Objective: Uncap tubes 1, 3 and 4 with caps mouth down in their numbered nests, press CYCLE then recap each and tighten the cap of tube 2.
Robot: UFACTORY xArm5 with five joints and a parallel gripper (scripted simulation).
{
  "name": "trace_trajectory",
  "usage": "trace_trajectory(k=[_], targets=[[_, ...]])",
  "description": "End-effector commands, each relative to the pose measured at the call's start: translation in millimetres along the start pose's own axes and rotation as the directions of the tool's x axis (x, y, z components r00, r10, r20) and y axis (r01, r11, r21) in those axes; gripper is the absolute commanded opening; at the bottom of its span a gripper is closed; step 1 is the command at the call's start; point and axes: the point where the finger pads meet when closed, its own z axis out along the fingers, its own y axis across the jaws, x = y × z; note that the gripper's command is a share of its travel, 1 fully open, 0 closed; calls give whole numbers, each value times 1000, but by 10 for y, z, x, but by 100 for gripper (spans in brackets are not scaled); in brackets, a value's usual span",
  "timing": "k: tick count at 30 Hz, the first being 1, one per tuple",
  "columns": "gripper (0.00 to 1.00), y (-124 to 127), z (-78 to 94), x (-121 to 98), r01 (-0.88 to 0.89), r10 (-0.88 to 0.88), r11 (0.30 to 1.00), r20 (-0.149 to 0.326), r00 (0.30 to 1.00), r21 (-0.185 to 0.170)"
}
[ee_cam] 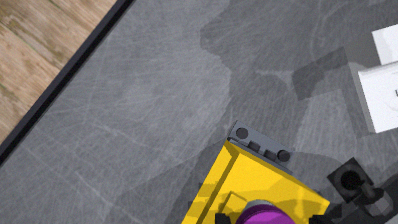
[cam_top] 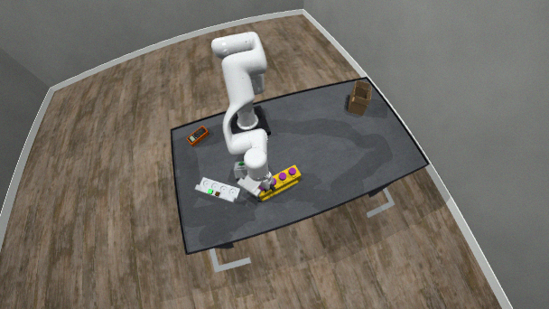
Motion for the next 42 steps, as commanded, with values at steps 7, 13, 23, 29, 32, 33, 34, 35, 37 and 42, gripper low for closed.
trace_trajectory(k=[7, 13, 23, 29, 32, 33, 34, 35, 37, 42], targets=[[46, -8, -13, 8, 0, 0, 1000, 0, 1000, 5], [46, -8, 2, 8, -98, 98, 995, 1, 995, 5], [46, -9, 42, 8, -98, 98, 995, 1, 995, 5], [46, -9, 61, 8, -98, 98, 995, 1, 995, 5], [0, -9, 61, 8, -98, 98, 995, 1, 995, 5], [0, -9, 61, 8, -98, 98, 995, 1, 995, 5], [0, -9, 61, 8, -98, 98, 995, 1, 995, 5], [0, -9, 61, 8, -98, 98, 995, 1, 995, 5], [0, -9, 61, 8, -98, 98, 995, 1, 995, 5], [0, -9, 61, 8, -98, 98, 995, 1, 995, 5]])
